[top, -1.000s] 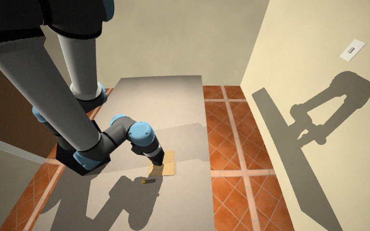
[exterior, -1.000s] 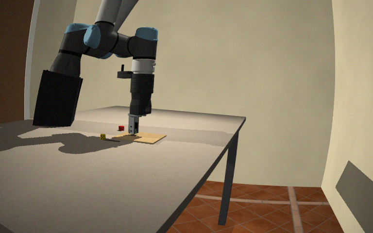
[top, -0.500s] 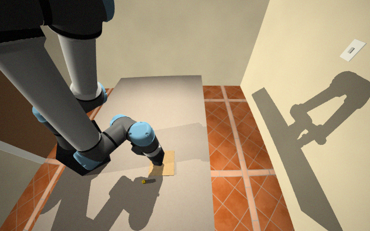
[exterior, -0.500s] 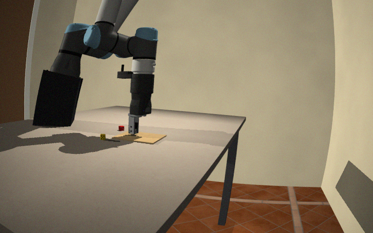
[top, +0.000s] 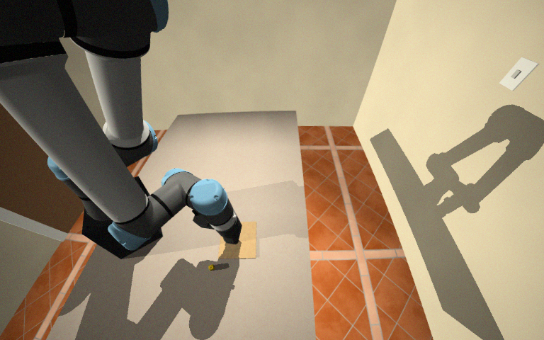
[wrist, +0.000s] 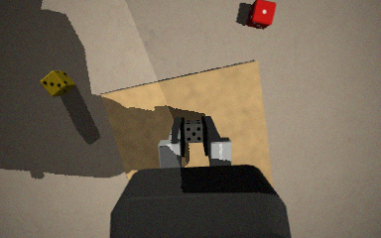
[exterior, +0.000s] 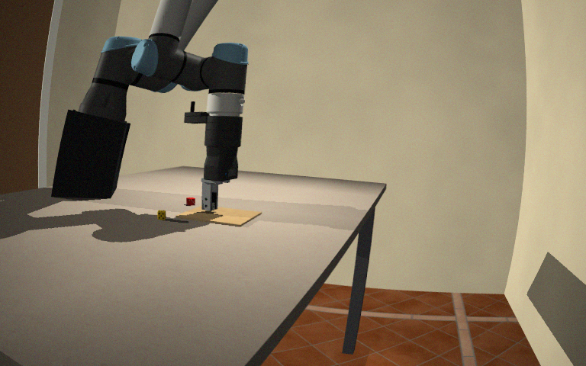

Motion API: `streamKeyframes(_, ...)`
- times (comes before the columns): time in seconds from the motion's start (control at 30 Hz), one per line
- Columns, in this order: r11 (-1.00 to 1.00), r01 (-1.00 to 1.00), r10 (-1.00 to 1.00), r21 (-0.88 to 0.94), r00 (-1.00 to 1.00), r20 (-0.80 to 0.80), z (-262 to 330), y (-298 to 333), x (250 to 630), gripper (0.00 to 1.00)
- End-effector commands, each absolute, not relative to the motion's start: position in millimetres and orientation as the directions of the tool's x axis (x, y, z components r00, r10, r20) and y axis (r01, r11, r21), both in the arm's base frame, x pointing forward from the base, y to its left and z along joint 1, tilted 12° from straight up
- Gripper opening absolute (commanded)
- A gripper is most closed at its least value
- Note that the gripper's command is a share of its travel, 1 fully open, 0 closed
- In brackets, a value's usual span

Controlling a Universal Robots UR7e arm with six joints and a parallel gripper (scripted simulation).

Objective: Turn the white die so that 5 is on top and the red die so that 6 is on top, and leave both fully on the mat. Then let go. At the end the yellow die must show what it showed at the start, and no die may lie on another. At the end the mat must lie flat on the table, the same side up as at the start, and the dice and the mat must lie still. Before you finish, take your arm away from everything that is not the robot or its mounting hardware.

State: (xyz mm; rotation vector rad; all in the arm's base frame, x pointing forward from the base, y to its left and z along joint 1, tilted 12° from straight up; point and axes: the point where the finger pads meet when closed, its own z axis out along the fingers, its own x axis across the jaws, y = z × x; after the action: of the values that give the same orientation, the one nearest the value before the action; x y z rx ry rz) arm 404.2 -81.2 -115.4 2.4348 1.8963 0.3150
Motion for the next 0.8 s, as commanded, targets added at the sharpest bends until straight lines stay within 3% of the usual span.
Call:
streamKeyframes(0.0, -0.252, 0.955, 0.963, 0.156, 0.232, 0.135, -115.1, -81.4, 404.5, 0.34)
streamKeyframes(0.77, -0.252, 0.955, 0.963, 0.156, 0.232, 0.135, -119.0, -81.1, 405.2, 0.34)
